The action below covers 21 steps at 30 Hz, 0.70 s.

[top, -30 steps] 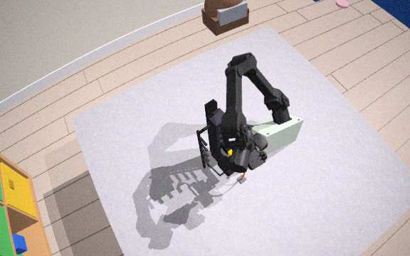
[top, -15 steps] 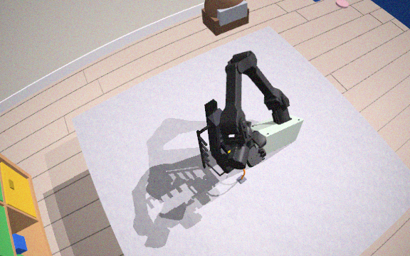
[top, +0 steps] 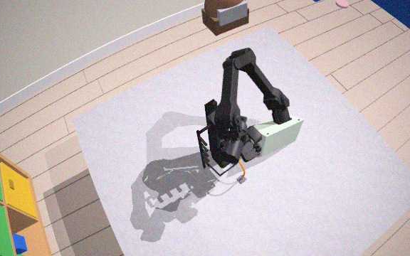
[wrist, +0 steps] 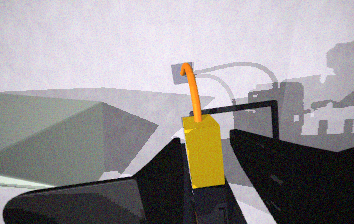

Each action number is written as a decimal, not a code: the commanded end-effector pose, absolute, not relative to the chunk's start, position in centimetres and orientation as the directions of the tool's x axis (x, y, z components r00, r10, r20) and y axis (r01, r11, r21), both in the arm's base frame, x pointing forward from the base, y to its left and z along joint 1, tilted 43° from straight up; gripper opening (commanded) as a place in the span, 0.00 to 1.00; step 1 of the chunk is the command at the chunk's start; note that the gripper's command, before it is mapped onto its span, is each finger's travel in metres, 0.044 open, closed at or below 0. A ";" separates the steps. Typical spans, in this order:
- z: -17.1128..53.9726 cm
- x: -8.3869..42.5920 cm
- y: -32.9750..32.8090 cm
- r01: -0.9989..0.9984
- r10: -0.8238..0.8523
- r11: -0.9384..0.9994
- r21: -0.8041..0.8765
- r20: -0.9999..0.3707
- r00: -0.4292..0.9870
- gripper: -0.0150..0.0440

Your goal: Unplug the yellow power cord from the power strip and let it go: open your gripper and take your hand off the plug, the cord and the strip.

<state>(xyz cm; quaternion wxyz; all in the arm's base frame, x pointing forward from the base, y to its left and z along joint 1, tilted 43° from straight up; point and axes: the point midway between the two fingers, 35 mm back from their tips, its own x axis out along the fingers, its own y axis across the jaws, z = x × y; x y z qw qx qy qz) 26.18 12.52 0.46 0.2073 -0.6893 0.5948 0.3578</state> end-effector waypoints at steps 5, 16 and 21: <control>0.9 26.3 11.8 -0.967 -0.676 -0.211 0.146 -0.736 0.036 0.53; 0.0 26.3 11.1 -0.967 -0.677 -0.211 0.146 -0.735 0.037 0.53; 0.2 26.3 11.3 -0.968 -0.674 -0.205 0.142 -0.738 0.034 0.37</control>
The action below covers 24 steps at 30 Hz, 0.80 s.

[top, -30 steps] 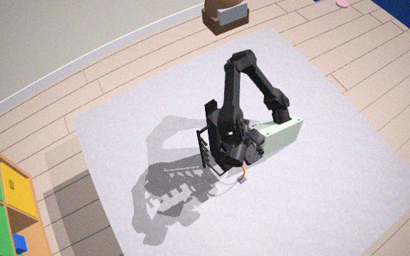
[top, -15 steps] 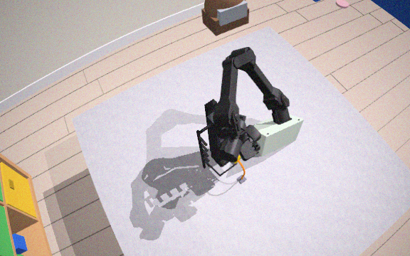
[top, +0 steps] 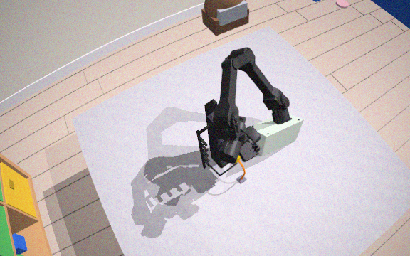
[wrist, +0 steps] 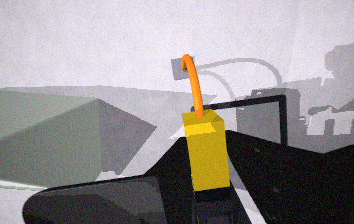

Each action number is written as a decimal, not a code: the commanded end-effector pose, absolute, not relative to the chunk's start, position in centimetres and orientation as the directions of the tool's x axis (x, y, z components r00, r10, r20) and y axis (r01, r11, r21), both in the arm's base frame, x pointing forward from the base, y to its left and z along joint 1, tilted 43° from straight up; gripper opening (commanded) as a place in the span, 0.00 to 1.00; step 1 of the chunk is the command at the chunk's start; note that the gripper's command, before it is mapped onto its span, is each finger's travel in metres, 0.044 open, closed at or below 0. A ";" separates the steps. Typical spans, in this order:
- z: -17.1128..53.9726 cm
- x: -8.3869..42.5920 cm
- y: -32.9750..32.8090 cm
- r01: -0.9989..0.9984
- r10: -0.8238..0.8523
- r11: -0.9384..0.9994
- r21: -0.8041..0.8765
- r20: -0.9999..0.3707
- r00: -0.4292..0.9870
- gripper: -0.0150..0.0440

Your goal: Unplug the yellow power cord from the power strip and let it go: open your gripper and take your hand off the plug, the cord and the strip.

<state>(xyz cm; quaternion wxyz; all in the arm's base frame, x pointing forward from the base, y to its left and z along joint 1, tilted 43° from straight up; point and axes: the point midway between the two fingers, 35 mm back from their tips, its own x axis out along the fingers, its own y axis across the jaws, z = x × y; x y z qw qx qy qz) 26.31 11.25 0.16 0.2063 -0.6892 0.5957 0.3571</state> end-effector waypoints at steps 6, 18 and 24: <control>0.2 26.3 11.3 -0.968 -0.674 -0.205 0.142 -0.738 0.034 0.30; -0.7 26.1 12.3 -0.968 -0.673 -0.207 0.143 -0.739 0.035 0.25; -1.3 25.9 13.1 -0.968 -0.672 -0.208 0.143 -0.740 0.035 0.25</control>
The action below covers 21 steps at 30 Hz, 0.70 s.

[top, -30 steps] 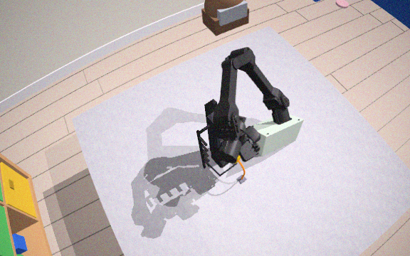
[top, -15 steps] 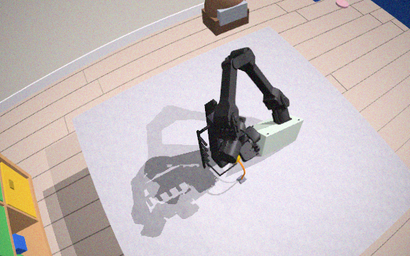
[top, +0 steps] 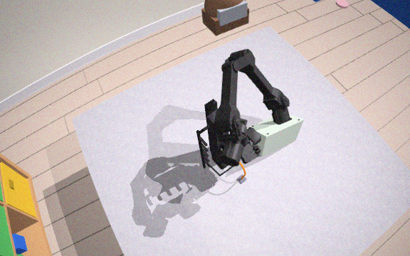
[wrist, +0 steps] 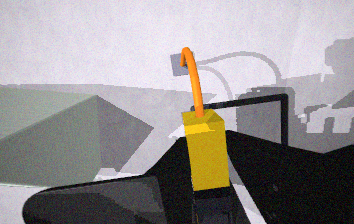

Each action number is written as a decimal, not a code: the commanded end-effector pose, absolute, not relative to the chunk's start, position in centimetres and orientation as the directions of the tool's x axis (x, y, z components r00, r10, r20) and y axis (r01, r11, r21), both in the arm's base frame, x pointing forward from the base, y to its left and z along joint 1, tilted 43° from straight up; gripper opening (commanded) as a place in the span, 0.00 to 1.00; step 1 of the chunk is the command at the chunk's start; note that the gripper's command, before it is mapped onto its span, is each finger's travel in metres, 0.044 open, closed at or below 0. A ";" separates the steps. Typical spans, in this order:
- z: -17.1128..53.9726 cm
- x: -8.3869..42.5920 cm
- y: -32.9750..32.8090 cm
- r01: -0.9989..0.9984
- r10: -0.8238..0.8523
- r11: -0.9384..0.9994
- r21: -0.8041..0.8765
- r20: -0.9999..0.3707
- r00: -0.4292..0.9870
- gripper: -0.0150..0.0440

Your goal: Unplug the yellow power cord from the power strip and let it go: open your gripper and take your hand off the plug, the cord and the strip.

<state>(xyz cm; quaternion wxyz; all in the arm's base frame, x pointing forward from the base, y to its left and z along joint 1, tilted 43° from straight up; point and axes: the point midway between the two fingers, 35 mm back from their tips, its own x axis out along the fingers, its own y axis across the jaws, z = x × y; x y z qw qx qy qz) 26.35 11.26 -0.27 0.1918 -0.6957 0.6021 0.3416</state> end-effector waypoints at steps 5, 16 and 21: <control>-1.8 25.7 13.7 -0.967 -0.672 -0.209 0.143 -0.740 0.035 0.25; -1.5 25.9 13.0 -0.967 -0.675 -0.211 0.145 -0.737 0.037 0.74; -2.6 25.4 15.0 -0.966 -0.673 -0.212 0.145 -0.739 0.037 0.97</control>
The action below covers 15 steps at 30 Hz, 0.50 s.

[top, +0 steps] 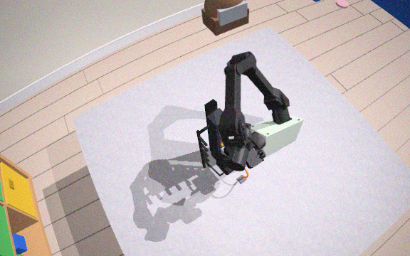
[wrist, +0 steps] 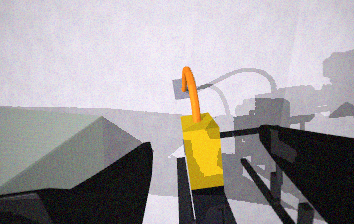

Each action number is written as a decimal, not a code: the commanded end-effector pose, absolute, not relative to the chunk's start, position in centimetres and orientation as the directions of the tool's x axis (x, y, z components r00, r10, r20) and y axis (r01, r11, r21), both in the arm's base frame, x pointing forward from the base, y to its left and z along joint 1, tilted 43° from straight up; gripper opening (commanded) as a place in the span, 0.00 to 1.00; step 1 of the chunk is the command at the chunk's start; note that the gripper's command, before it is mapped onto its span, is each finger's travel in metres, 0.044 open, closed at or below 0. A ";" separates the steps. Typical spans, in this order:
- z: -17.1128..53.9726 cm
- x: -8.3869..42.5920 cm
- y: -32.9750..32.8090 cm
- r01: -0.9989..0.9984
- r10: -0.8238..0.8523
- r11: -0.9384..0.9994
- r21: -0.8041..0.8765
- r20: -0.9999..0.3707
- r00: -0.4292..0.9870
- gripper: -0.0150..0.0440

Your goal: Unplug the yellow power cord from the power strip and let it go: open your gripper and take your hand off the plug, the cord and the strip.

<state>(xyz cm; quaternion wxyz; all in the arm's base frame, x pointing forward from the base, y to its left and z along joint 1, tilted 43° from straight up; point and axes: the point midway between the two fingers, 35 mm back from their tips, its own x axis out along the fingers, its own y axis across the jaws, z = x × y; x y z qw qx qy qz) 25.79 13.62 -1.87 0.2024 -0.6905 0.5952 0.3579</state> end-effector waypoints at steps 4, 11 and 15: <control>-4.4 24.3 18.0 -0.966 -0.672 -0.212 0.145 -0.740 0.037 1.00; -4.6 24.3 18.1 -0.967 -0.672 -0.212 0.145 -0.740 0.037 1.00; -4.6 24.3 18.1 -0.967 -0.672 -0.212 0.145 -0.740 0.037 1.00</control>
